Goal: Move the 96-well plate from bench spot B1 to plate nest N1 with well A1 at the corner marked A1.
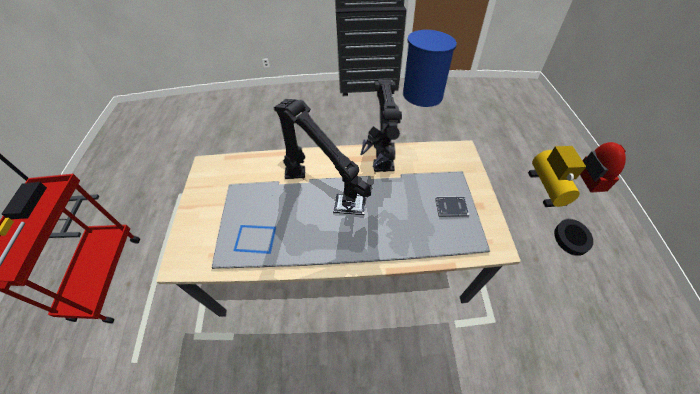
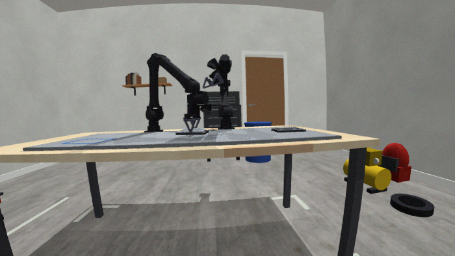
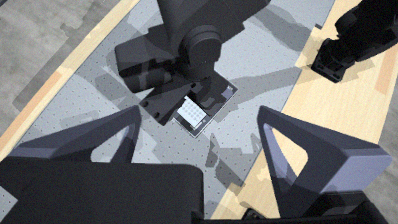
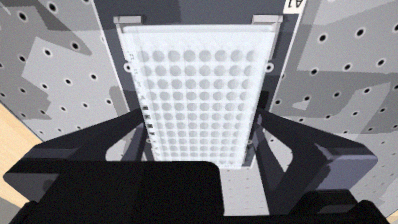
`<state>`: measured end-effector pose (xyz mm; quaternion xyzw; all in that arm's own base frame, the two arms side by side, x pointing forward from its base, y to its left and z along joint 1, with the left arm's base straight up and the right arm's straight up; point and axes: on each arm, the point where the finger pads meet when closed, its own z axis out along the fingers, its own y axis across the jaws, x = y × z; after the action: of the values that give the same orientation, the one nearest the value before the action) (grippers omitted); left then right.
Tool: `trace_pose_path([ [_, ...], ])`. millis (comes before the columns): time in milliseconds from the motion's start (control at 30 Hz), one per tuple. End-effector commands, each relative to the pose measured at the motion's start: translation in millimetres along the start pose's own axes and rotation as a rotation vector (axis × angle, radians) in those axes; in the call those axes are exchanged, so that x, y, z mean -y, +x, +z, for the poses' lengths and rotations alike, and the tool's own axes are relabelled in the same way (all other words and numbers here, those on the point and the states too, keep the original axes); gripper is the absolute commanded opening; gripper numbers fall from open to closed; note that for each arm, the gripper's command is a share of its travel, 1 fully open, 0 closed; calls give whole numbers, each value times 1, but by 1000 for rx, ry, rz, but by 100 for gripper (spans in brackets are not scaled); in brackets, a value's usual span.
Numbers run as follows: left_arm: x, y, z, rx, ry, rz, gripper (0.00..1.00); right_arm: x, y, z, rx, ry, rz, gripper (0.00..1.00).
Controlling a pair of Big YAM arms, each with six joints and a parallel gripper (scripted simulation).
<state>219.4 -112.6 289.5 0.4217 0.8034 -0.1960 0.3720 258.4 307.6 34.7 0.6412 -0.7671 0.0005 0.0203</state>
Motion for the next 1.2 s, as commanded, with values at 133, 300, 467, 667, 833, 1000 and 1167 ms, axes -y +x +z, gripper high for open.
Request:
trace_pose_path([
  [133, -3, -12, -5, 15, -7, 20, 100, 2, -7, -4, 33, 15, -2, 81],
  [300, -3, -12, -5, 15, -7, 20, 100, 2, -5, -5, 25, 12, -4, 81],
  [467, -3, -12, -5, 15, -7, 20, 100, 2, -5, -5, 25, 12, -4, 100],
  [667, -3, -12, -5, 15, -7, 20, 100, 2, -23, -33, 78, 41, -4, 100],
  [833, -3, -12, -5, 15, -7, 20, 100, 2, -27, -43, 96, 50, -5, 100],
  [1000, -3, -12, -5, 15, -7, 20, 100, 2, -27, -49, 101, 53, -5, 100],
  [1167, -3, -12, -5, 15, -7, 20, 100, 6, -25, -63, 103, 55, -4, 100],
])
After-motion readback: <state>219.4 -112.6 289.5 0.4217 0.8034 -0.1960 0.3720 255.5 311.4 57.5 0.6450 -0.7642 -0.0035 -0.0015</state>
